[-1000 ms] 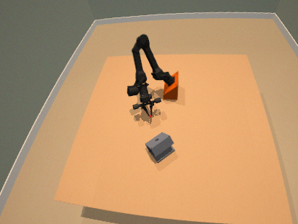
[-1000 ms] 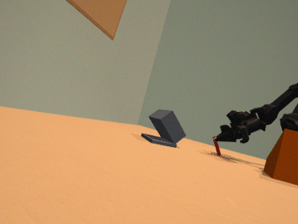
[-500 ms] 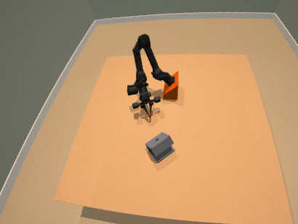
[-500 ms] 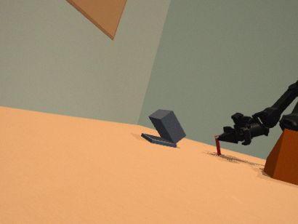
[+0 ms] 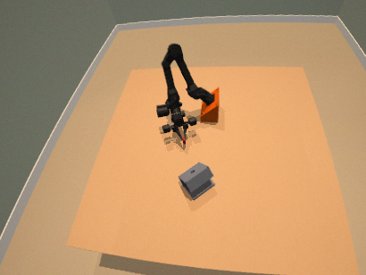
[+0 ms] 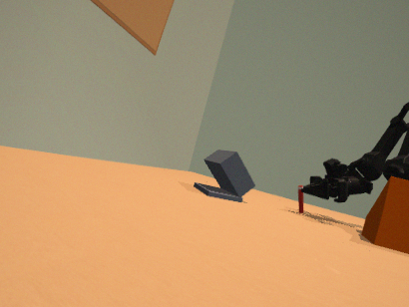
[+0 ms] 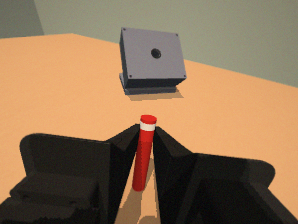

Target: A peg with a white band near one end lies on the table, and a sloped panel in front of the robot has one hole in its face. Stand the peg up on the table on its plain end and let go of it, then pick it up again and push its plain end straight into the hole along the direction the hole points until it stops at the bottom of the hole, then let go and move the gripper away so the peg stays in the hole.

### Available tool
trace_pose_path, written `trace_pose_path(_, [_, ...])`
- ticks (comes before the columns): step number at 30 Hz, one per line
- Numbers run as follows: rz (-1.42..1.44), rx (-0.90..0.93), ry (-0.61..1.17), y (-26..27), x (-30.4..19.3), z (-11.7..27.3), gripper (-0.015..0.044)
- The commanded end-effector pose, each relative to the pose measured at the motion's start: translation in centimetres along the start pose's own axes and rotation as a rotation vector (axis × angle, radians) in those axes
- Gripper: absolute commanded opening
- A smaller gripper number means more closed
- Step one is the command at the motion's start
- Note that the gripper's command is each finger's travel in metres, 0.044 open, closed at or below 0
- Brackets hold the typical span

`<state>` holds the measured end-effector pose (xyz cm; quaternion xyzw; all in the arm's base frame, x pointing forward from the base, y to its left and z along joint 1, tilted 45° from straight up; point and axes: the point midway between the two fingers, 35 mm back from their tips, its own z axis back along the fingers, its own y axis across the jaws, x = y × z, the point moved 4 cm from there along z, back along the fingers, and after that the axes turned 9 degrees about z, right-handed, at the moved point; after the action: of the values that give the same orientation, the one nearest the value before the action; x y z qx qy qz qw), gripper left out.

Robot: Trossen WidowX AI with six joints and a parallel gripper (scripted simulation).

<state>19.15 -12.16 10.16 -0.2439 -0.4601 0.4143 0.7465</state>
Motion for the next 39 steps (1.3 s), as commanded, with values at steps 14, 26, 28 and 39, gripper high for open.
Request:
trace_pose_path(14, [0.006,-0.023,-0.155,0.3,-1.2,1.0,0.0049])
trace_pose_path(26, [-0.002,-0.017,-0.125,0.3,-1.2,0.9,0.0049])
trace_pose_path(28, [-0.004,-0.016,-0.125,0.3,-1.3,0.9,0.0049])
trace_pose_path(39, [-0.015,-0.014,-0.122,0.4,-1.4,0.9,0.0049])
